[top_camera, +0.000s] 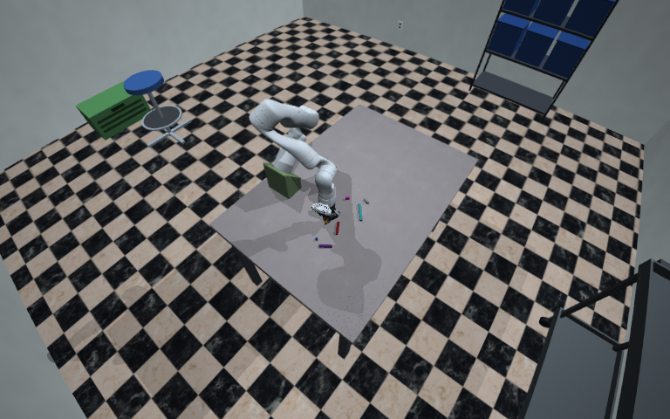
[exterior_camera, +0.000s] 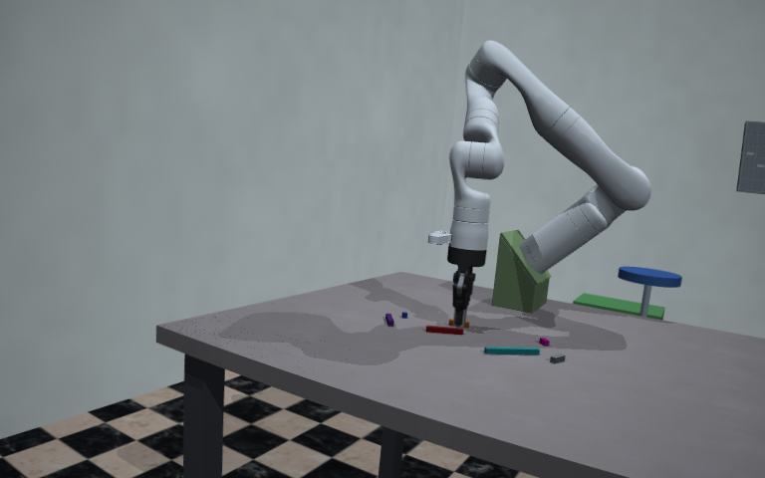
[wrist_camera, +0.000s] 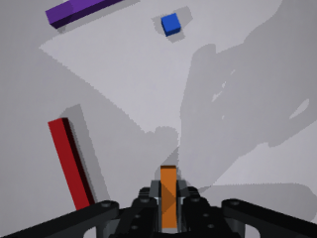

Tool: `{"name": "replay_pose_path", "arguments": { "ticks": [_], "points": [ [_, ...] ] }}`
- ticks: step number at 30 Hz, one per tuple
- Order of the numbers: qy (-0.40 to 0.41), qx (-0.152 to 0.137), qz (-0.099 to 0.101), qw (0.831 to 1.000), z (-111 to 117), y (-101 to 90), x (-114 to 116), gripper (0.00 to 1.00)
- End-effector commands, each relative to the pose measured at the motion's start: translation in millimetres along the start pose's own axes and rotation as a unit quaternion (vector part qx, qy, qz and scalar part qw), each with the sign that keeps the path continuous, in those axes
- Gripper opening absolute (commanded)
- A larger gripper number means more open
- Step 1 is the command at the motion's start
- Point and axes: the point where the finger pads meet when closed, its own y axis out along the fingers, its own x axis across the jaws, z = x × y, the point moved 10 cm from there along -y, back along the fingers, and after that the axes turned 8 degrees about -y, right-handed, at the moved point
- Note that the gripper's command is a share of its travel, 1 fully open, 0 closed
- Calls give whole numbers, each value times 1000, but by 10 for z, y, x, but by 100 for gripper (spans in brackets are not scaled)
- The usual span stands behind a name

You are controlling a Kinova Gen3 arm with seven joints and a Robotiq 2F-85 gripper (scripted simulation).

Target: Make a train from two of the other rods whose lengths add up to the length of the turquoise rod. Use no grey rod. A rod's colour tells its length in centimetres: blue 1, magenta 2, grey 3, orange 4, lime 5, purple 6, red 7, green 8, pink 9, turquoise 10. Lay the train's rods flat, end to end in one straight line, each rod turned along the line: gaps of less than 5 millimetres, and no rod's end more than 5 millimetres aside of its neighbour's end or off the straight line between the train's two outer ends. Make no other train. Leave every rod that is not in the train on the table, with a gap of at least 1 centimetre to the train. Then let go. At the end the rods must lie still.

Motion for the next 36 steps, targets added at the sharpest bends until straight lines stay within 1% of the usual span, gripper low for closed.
{"name": "replay_pose_path", "arguments": {
  "ticks": [1,4,5,9,10,12,13,15,16,18,19,31,36],
  "points": [
    [0,1,0,1000,3,-6,-2,5],
    [0,1,0,1000,3,-6,-2,5],
    [0,1,0,1000,3,-6,-2,8],
    [0,1,0,1000,3,-6,-2,8],
    [0,1,0,1000,3,-6,-2,12],
    [0,1,0,1000,3,-6,-2,12],
    [0,1,0,1000,3,-6,-2,16],
    [0,1,0,1000,3,-6,-2,16],
    [0,1,0,1000,3,-6,-2,20],
    [0,1,0,1000,3,-6,-2,20],
    [0,1,0,1000,3,-6,-2,24],
    [0,1,0,1000,3,-9,-2,24],
    [0,1,0,1000,3,-81,-2,24]
  ]
}}
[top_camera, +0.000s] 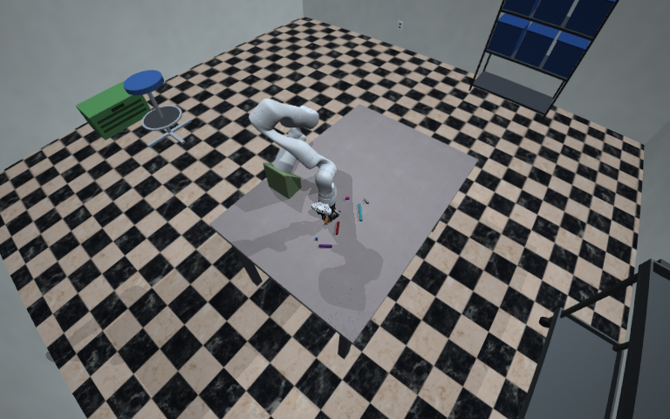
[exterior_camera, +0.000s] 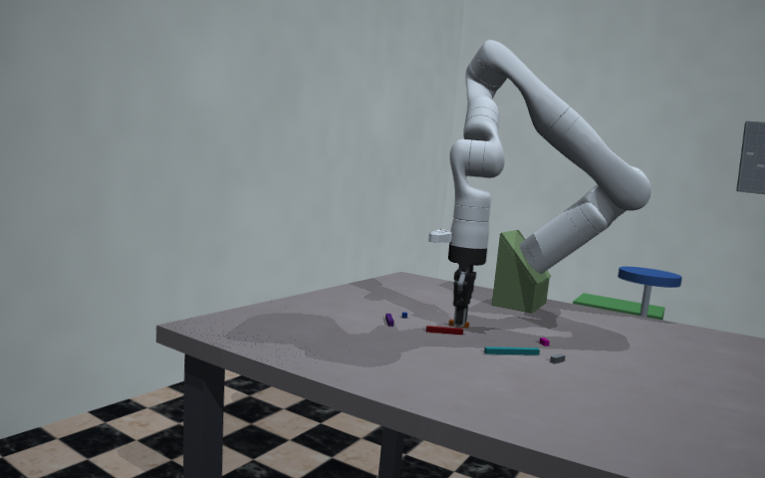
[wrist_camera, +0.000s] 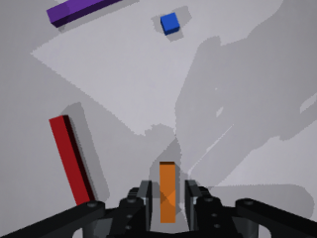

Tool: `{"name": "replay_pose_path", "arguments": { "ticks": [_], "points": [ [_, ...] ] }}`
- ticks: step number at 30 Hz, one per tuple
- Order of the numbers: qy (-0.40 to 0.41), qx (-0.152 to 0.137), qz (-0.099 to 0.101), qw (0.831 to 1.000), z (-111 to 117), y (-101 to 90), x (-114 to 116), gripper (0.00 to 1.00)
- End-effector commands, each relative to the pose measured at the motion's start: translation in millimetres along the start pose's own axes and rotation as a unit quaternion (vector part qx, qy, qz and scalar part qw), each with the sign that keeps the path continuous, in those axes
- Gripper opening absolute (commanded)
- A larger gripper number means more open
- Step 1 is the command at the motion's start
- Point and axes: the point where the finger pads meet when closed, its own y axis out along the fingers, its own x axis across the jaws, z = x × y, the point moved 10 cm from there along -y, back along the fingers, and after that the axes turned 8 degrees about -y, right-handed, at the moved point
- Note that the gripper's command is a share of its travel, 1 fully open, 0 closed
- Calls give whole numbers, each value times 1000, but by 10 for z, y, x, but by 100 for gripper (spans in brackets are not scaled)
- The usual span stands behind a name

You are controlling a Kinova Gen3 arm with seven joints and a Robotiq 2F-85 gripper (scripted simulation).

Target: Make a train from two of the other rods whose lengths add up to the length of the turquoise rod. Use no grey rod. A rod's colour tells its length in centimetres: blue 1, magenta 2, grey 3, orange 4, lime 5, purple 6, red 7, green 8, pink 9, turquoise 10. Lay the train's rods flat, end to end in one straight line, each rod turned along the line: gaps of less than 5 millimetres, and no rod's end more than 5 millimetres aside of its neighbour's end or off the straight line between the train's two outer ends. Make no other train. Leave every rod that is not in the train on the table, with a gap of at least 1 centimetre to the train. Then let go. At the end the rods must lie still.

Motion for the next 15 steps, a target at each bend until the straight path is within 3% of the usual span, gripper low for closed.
{"name": "replay_pose_path", "arguments": {
  "ticks": [1,6,15],
  "points": [
    [1,3,2,1000,15,-80,-2,24],
    [1,3,2,1000,14,-202,-2,24],
    [1,3,2,1000,11,-677,0,24]
  ]
}}
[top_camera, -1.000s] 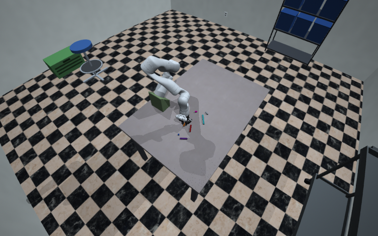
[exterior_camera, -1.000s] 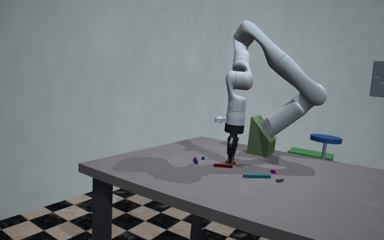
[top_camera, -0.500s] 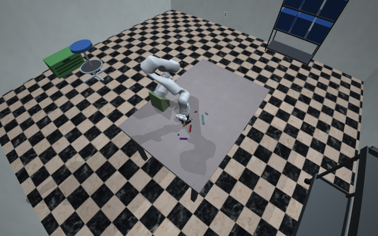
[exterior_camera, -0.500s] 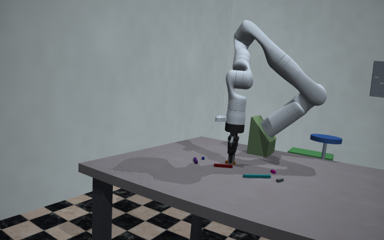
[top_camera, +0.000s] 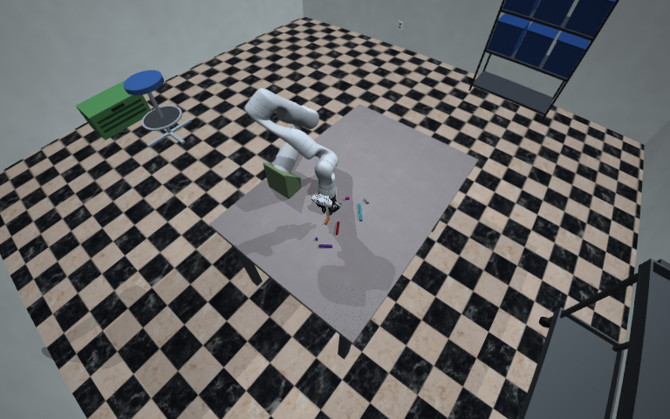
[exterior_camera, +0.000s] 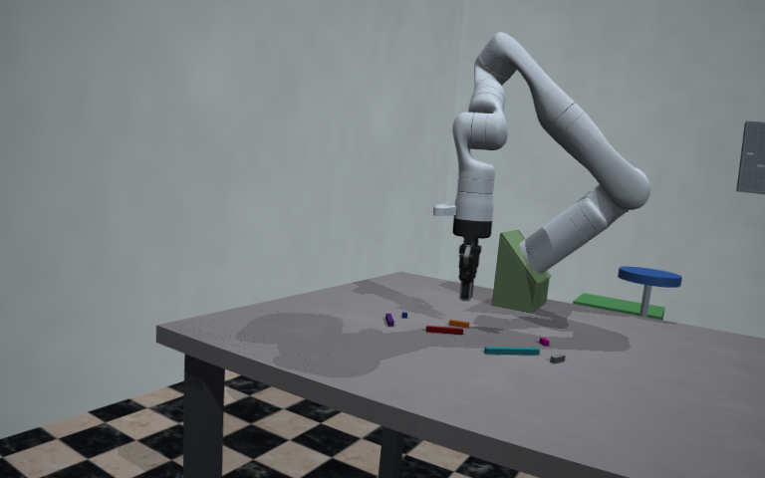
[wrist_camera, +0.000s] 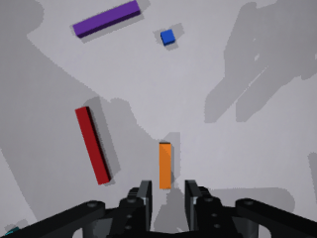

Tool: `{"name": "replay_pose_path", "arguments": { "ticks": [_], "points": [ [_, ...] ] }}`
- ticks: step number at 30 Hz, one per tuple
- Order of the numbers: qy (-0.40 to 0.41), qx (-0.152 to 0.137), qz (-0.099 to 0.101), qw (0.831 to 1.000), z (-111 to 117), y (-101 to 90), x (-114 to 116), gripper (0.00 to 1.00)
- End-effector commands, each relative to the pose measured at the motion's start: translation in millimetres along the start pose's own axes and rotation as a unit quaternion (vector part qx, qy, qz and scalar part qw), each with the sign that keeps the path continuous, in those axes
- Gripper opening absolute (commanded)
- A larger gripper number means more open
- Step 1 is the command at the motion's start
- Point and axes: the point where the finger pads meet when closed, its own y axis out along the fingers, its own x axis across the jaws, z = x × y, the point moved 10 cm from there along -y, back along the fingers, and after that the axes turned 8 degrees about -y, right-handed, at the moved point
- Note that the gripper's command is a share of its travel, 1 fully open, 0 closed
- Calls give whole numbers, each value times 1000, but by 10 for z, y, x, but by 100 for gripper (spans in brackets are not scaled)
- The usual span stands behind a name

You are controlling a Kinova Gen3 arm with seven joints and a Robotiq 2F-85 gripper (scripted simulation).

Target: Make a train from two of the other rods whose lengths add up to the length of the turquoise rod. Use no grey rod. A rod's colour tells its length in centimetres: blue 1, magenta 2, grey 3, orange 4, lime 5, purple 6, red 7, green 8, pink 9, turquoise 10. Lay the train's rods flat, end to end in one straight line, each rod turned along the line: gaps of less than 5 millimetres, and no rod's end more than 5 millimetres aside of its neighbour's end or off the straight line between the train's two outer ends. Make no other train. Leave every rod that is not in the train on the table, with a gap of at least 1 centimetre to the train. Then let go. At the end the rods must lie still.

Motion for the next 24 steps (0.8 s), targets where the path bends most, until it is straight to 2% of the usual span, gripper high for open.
{"name": "replay_pose_path", "arguments": {
  "ticks": [1,6,12,13,24],
  "points": [
    [5,11,5,1000,52,-192,9,24],
    [5,11,5,1000,49,-328,11,24],
    [5,11,5,1000,49,-346,11,24],
    [5,11,5,1000,49,-346,11,100],
    [5,11,5,1000,49,-346,11,100]
  ]
}}
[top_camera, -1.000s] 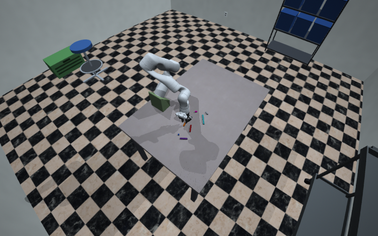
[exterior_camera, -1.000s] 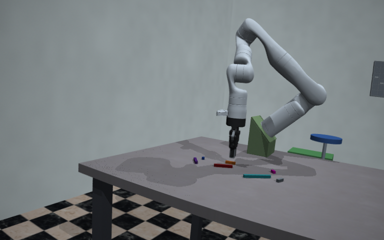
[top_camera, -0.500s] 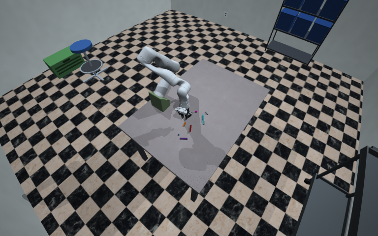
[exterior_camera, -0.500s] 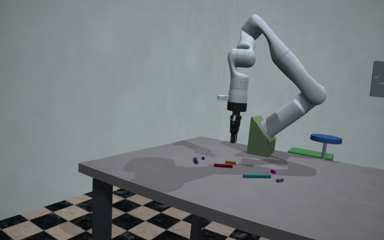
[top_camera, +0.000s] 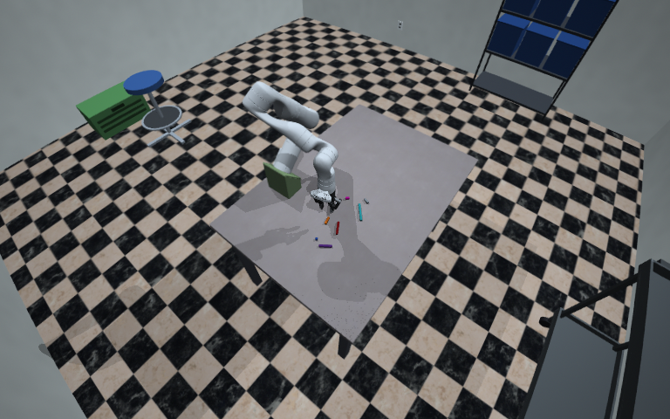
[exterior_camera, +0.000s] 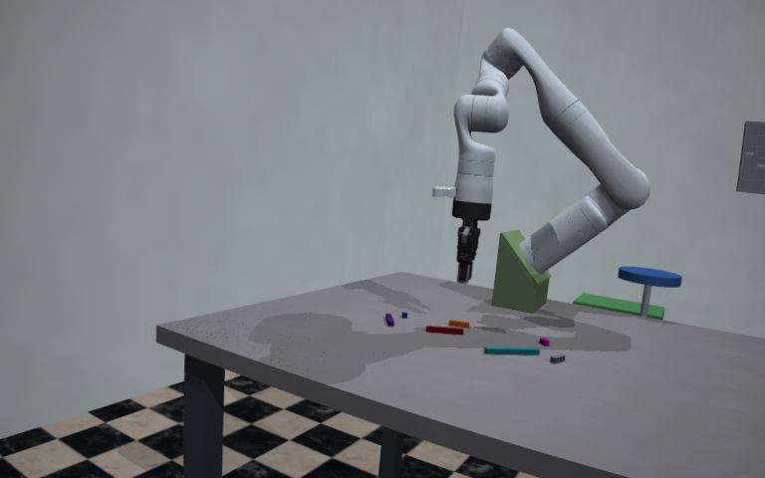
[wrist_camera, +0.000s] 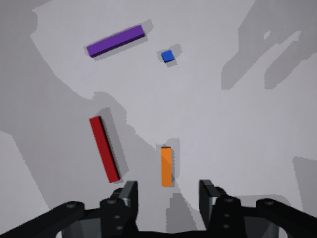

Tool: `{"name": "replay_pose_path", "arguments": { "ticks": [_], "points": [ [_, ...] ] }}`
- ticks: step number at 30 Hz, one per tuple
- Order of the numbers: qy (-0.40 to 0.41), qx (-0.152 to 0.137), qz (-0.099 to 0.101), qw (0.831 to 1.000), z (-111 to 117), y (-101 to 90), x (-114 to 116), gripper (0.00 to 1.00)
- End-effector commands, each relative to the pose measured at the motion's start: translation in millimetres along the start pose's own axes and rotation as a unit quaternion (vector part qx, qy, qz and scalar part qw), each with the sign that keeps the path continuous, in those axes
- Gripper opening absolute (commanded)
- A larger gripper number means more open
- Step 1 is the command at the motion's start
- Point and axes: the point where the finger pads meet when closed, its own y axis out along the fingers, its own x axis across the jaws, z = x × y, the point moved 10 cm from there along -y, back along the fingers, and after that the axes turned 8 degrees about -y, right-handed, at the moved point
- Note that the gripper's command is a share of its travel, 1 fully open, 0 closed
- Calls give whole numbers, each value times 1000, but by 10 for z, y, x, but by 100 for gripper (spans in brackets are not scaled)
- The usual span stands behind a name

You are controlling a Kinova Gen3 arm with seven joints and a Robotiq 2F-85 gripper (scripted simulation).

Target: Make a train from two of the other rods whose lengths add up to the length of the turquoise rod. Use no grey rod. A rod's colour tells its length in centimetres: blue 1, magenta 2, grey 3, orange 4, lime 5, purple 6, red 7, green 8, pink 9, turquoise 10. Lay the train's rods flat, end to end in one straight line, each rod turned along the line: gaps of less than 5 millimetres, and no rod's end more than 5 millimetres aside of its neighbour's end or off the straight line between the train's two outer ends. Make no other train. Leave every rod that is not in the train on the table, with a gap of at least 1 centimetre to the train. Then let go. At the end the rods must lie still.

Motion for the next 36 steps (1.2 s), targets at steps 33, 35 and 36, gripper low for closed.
{"name": "replay_pose_path", "arguments": {
  "ticks": [33,35,36],
  "points": [
    [377,-8,-3,926,850,141,-247,100],
    [377,-8,-3,926,850,141,-247,100],
    [402,-7,-3,916,912,150,-257,100]
  ]
}}
